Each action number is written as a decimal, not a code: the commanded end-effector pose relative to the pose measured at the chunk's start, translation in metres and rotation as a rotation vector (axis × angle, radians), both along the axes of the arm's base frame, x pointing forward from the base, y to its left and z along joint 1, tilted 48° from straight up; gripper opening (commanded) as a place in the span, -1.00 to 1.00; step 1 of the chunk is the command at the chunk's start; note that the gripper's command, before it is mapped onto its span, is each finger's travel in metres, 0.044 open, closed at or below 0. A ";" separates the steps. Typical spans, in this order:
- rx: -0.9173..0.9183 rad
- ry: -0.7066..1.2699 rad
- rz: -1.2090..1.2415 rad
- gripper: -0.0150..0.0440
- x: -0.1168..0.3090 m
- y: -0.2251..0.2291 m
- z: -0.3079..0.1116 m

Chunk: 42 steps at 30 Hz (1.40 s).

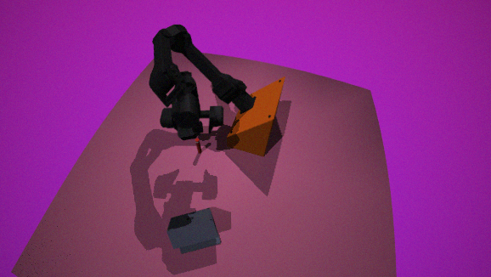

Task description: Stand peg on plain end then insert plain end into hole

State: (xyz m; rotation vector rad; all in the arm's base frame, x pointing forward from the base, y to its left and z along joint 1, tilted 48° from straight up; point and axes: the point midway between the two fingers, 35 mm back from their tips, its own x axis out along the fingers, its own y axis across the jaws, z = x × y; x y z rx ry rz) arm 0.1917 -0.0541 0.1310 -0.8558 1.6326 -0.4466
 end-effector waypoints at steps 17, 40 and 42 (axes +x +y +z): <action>-0.002 0.005 0.007 1.00 0.000 -0.024 -0.022; -0.004 0.004 0.007 1.00 -0.002 -0.052 -0.047; -0.006 0.004 0.007 1.00 -0.002 -0.055 -0.049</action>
